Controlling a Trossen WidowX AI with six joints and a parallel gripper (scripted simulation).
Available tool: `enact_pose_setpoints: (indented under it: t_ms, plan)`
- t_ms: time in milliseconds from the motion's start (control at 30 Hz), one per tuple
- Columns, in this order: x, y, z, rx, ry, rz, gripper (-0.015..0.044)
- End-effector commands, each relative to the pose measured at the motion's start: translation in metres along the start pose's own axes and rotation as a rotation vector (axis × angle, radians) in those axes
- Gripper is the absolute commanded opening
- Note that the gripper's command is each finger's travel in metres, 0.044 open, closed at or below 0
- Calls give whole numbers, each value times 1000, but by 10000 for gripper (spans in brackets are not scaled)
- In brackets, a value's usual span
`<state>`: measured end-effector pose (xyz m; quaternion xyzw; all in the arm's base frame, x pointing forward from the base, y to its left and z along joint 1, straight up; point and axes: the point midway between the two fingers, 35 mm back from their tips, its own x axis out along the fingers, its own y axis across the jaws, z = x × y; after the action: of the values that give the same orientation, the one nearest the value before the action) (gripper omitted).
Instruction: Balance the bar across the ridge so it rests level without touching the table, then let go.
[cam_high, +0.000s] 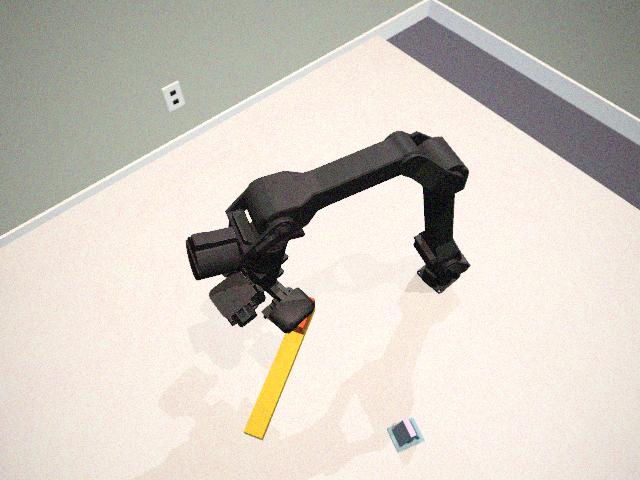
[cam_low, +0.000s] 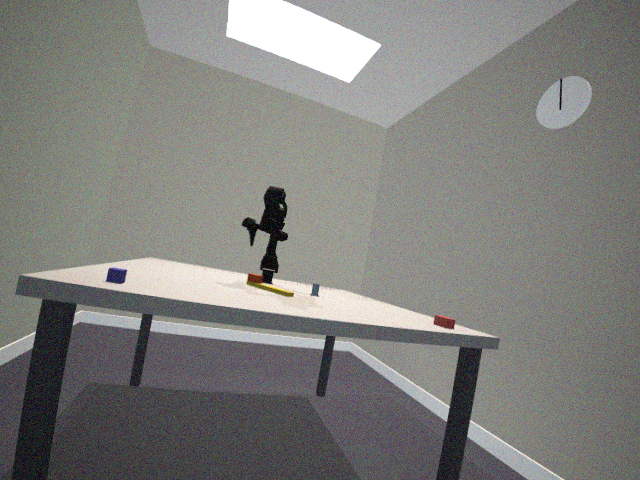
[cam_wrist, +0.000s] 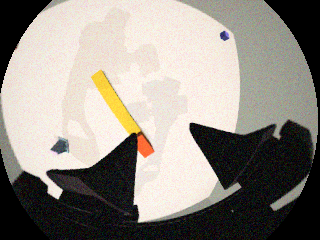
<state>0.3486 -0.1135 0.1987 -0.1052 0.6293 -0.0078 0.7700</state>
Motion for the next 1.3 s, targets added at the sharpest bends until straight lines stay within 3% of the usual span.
enact_pose_setpoints:
  t_ms: [0,233,467,833,1267]
  plan:
    - [14,23,6,-138,44,68,315]
    - [37,65,10,-374,123,190,315]
    - [44,67,10,-380,124,193,315]
    - [111,79,-2,-380,124,193,315]
    - [124,81,-3,-380,125,193,315]
